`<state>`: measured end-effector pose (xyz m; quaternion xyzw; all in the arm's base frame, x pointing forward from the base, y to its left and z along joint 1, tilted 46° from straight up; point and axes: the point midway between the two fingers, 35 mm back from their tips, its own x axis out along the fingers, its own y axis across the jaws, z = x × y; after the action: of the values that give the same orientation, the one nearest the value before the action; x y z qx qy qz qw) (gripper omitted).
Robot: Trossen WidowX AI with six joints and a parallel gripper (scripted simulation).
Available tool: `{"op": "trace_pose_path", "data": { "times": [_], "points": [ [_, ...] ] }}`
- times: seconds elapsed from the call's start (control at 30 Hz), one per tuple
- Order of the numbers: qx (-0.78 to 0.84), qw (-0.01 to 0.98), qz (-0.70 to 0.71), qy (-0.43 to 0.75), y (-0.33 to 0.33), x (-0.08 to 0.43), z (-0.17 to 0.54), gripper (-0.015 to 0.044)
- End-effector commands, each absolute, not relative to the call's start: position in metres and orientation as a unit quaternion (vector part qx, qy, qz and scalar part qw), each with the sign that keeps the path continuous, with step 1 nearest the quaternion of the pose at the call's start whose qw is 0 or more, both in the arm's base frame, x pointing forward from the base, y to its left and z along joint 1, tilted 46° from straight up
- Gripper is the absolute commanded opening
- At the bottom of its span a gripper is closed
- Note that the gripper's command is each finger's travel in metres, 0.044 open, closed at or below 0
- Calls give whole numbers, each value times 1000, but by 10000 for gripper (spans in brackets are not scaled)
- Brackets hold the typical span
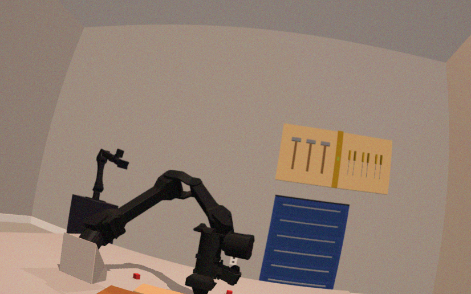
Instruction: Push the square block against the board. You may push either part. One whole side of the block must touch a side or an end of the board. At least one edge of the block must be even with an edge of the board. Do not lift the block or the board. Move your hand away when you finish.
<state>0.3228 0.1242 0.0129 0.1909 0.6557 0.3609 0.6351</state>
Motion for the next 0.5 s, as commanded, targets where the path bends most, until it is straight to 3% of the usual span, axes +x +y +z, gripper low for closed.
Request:
{"op": "trace_pose_path", "data": {
  "times": [0.0,0.47],
  "points": [
    [190,635,362,655,124,319,14,0],
    [190,636,362,655,128,339,15,0]
  ]
}}
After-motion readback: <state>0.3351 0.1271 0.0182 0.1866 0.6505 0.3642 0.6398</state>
